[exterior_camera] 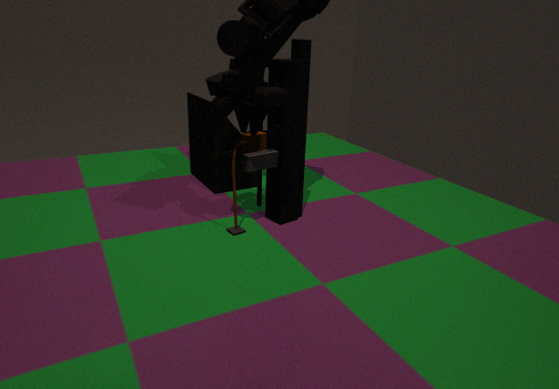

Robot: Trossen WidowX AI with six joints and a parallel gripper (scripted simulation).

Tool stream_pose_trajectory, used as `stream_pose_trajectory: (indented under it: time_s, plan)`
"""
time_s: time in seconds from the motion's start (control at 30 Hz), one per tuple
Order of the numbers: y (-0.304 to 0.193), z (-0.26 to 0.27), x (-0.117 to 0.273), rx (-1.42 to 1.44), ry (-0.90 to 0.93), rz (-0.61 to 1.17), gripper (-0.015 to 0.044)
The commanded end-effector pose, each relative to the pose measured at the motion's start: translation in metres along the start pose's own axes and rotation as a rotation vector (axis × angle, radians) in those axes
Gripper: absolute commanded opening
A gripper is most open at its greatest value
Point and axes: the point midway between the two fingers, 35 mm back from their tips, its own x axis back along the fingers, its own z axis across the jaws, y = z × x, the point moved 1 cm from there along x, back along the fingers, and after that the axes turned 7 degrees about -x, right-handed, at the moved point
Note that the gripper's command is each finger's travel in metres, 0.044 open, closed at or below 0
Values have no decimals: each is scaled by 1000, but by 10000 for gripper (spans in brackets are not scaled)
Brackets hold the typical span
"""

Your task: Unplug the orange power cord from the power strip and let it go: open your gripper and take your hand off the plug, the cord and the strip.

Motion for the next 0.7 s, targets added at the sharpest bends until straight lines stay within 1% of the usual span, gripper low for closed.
stream_pose_trajectory:
  time_s: [0.0, 0.6, 0.67]
  plan:
    - [-5, -2, -2, -7, -2, 9, 160]
    - [-5, -2, -14, -7, -1, 9, 160]
    - [-4, -1, -11, 1, -1, 1, 107]
